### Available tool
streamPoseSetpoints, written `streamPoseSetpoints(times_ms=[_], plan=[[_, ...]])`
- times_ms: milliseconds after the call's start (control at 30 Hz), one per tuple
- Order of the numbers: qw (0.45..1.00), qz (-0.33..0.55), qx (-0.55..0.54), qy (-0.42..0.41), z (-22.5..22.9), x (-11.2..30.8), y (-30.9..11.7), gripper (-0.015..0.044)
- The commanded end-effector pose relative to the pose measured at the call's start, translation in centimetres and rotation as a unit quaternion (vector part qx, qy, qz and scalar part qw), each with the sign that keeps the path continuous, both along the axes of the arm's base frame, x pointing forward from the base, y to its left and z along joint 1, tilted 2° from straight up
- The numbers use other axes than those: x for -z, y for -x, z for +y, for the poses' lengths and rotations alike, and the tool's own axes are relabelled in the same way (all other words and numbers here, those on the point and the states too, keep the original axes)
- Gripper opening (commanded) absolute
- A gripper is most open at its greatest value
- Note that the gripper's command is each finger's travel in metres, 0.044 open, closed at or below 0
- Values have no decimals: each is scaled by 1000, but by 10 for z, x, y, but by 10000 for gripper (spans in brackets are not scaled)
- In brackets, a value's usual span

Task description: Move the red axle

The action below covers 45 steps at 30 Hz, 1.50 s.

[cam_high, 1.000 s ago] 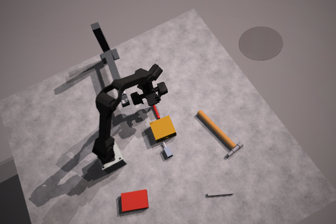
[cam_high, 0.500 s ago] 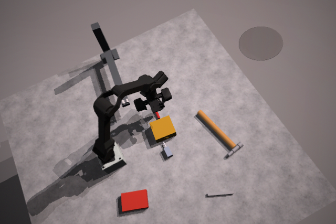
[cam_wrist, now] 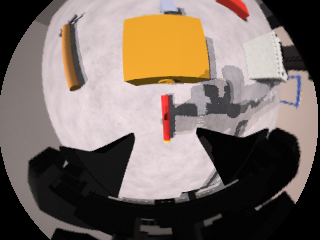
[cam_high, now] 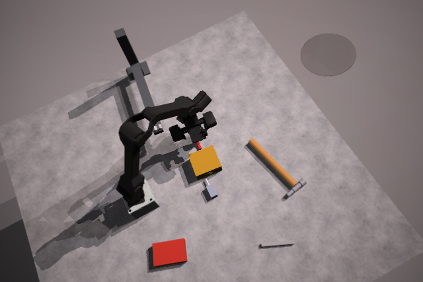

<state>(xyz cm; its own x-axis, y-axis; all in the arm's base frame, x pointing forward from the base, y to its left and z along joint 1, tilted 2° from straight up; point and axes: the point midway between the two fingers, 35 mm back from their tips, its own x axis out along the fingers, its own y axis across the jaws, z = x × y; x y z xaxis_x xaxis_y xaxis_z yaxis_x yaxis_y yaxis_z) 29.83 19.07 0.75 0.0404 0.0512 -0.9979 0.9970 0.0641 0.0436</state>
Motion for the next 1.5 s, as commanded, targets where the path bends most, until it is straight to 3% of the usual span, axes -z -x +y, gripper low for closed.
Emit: streamPoseSetpoints(times_ms=[0,800,1467], plan=[[1000,7,-2,5,-2,11,3,440],[1000,7,-2,5,-1,50,3,440],[1000,7,-2,5,-1,51,3,440]])
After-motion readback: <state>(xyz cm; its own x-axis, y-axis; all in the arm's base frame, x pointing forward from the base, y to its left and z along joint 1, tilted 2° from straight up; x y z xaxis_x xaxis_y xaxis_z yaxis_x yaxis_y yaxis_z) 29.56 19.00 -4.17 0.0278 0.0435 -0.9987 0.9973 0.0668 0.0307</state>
